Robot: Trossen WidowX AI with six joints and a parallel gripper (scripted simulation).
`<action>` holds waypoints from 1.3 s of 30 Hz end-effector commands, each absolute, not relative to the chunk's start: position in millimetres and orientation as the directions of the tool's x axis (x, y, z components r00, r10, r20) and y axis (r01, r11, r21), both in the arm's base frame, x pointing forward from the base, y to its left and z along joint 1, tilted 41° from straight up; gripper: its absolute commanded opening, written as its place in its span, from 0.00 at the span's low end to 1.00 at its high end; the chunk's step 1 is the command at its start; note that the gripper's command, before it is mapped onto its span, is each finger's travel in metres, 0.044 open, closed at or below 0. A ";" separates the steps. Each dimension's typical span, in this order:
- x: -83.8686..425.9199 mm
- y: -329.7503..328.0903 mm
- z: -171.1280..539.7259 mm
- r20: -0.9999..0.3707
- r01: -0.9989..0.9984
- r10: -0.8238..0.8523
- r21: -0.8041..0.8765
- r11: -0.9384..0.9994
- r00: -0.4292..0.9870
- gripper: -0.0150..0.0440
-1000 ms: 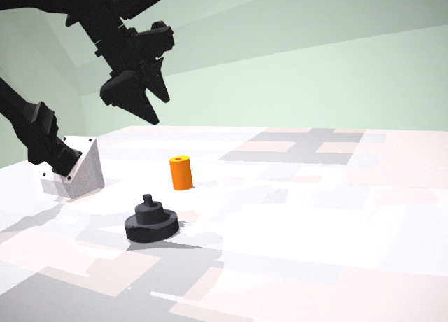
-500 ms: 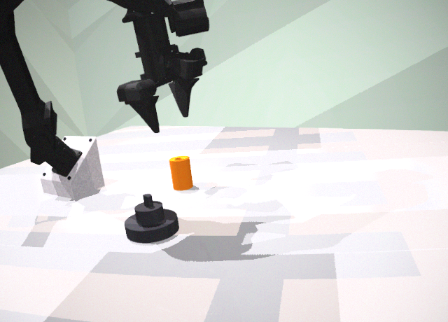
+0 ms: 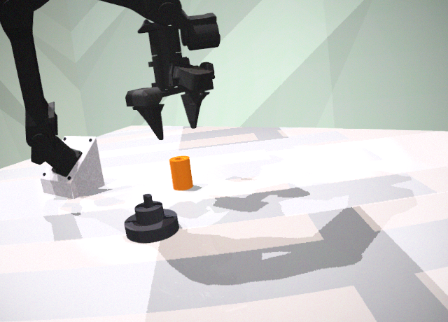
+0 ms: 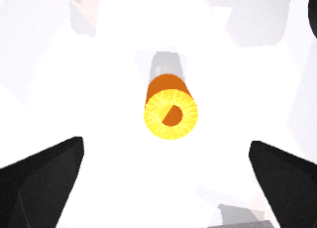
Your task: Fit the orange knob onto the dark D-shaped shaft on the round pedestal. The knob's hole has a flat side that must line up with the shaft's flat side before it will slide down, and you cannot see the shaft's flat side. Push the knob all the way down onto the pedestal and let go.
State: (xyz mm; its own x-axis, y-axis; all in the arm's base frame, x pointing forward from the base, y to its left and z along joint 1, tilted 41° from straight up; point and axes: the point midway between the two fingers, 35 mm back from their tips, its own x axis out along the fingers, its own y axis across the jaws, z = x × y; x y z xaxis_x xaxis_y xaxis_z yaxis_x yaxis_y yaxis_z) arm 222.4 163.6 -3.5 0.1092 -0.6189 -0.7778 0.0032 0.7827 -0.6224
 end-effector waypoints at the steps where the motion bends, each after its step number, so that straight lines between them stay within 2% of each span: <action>1: 222.9 150.6 -16.7 -0.770 0.001 -0.630 -0.633 0.774 0.104 1.00; 39: 231.6 110.9 -62.9 -0.769 0.002 -0.631 -0.634 0.773 0.105 1.00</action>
